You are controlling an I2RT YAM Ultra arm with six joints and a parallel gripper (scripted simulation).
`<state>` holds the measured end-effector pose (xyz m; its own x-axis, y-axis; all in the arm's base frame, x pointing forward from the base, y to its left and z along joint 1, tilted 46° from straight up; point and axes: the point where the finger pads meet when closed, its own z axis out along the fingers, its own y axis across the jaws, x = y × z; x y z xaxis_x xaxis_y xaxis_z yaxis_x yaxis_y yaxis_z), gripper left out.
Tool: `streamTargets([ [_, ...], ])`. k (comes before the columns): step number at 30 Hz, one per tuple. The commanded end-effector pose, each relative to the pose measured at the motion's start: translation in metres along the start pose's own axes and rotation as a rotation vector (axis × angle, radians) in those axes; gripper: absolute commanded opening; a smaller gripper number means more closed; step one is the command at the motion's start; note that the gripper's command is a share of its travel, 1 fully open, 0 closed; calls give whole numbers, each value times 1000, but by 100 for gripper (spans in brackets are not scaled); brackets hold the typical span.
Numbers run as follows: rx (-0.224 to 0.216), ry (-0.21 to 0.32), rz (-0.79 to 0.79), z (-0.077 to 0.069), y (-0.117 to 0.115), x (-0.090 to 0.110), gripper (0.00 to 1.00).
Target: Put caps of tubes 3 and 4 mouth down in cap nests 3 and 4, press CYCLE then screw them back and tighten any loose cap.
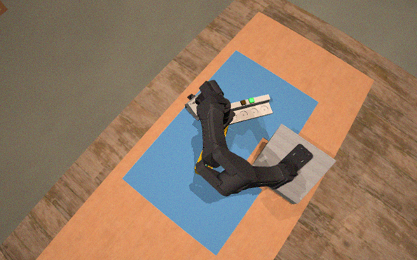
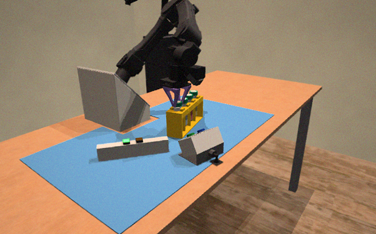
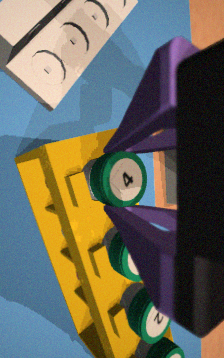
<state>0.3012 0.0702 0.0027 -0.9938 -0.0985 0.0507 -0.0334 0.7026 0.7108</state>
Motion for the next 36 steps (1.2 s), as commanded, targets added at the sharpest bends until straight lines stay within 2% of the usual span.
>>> streamTargets([
  [1, -3, -15, -15, -4, -1, -2, 0],
  [13, -3, -15, -15, -4, -1, -2, 0],
  [28, -6, -14, 485, -3, -1, -2, 0],
  [30, -6, -14, 485, -3, -1, -2, 0],
  [36, -8, -13, 685, -3, -1, -2, 0],
])
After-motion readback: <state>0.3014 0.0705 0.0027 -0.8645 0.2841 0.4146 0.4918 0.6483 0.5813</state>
